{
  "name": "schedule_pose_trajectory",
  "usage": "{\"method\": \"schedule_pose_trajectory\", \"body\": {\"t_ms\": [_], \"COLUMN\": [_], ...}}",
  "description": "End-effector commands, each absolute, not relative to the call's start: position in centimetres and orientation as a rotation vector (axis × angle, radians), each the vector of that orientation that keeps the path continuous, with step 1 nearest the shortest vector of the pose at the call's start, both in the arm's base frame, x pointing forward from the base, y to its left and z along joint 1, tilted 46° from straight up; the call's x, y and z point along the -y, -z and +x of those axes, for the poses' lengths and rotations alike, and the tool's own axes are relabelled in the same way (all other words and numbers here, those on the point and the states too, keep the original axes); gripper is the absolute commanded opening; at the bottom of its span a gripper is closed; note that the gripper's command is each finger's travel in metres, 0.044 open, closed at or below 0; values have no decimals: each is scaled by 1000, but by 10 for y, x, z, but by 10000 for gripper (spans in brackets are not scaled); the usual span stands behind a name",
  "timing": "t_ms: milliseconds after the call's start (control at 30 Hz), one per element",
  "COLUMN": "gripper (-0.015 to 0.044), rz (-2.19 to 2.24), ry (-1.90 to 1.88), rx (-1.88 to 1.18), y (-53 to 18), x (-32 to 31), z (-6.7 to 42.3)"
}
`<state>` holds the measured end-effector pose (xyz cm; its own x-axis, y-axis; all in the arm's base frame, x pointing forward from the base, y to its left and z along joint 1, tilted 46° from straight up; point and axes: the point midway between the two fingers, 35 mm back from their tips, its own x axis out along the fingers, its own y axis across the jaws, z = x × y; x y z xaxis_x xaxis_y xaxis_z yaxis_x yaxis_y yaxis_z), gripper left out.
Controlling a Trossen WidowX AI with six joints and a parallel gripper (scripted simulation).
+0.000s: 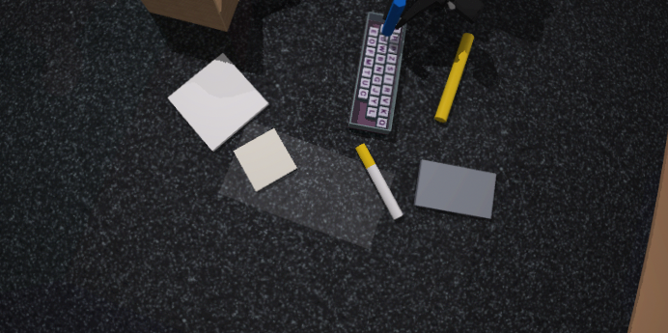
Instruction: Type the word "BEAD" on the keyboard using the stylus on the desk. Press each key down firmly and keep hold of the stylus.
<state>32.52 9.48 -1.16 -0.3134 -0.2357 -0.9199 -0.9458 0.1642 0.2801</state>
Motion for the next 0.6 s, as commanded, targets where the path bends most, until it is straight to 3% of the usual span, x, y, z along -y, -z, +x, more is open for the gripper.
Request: {"method": "schedule_pose_trajectory", "body": {"t_ms": [0,567], "gripper": [81,81], "rz": [-1132,-1134], "ry": [-1194,-1193], "rx": [-1692,-1693], "y": [13,-15], "x": [-96,-67], "z": [324,328]}}
